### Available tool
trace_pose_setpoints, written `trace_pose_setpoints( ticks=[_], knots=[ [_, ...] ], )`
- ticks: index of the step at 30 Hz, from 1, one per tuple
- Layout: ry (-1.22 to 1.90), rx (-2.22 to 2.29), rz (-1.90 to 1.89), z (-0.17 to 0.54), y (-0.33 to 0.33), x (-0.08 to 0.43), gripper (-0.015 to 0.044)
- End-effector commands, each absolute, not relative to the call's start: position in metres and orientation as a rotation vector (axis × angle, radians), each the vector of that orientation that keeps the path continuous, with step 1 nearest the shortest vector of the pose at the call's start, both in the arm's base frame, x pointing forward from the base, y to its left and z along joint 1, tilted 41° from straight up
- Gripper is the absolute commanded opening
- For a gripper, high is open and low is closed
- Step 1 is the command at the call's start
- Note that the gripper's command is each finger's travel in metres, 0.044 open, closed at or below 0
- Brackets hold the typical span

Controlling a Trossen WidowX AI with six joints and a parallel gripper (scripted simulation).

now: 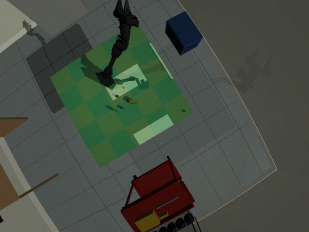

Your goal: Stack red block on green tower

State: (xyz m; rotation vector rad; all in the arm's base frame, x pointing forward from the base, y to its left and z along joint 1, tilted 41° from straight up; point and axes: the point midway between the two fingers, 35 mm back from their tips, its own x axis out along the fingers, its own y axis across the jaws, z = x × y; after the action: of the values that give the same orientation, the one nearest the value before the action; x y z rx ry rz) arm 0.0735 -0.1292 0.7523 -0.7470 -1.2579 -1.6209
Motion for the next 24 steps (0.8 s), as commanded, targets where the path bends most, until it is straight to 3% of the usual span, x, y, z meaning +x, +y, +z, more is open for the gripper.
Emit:
trace_pose_setpoints(
  ticks=[1, 12, 24],
  knots=[
    [-1.248, -0.752, -1.613, 0.752, -0.131, 0.077, 0.0426],
    [-0.801, -0.868, -1.246, 0.704, -0.197, 0.239, 0.044],
    [-0.286, -0.803, -0.808, 0.558, -0.242, 0.394, 0.044]
  ],
)
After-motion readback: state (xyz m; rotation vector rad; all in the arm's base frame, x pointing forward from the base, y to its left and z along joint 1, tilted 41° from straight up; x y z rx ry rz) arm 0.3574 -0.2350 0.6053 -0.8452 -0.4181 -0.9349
